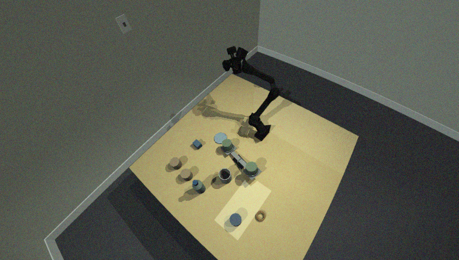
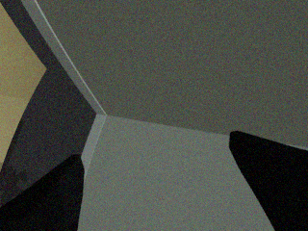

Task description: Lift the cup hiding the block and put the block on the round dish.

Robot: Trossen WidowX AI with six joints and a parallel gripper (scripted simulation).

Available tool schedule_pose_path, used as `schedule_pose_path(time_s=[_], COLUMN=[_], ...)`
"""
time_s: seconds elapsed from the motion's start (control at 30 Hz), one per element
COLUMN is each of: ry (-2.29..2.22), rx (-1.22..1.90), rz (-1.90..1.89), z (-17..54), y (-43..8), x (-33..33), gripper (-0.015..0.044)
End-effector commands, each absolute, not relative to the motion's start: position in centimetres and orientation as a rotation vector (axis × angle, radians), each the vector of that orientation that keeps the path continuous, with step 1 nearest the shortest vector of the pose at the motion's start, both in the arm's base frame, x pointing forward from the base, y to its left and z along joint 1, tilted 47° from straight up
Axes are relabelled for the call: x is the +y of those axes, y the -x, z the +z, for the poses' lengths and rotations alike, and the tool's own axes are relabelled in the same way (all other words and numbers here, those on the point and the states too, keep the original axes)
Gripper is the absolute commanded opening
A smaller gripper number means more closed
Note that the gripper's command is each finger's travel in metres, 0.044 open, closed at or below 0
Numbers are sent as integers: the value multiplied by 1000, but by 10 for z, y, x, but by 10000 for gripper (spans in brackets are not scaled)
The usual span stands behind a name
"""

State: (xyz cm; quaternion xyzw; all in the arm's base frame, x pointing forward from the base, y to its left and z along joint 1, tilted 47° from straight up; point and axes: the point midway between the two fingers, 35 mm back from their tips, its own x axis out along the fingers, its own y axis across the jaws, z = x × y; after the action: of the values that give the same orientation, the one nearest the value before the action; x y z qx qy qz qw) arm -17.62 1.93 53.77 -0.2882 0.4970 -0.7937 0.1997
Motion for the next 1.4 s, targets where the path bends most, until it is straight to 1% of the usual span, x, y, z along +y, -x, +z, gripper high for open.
schedule_pose_path(time_s=[0.0,0.03,0.3,0.43,0.7,1.03,1.37], ry=[810,821,902,976,1049,1087,1022], rx=[1384,1366,1191,1207,1101,940,772], rz=[-2218,-2215,-2098,-2019,-1871,-1677,-1378], z=[538,539,545,546,545,537,498], y=[176,174,143,134,93,29,-71], x=[18,15,-43,-57,-100,-144,-176], gripper=[426,440,440,440,440,440,440])
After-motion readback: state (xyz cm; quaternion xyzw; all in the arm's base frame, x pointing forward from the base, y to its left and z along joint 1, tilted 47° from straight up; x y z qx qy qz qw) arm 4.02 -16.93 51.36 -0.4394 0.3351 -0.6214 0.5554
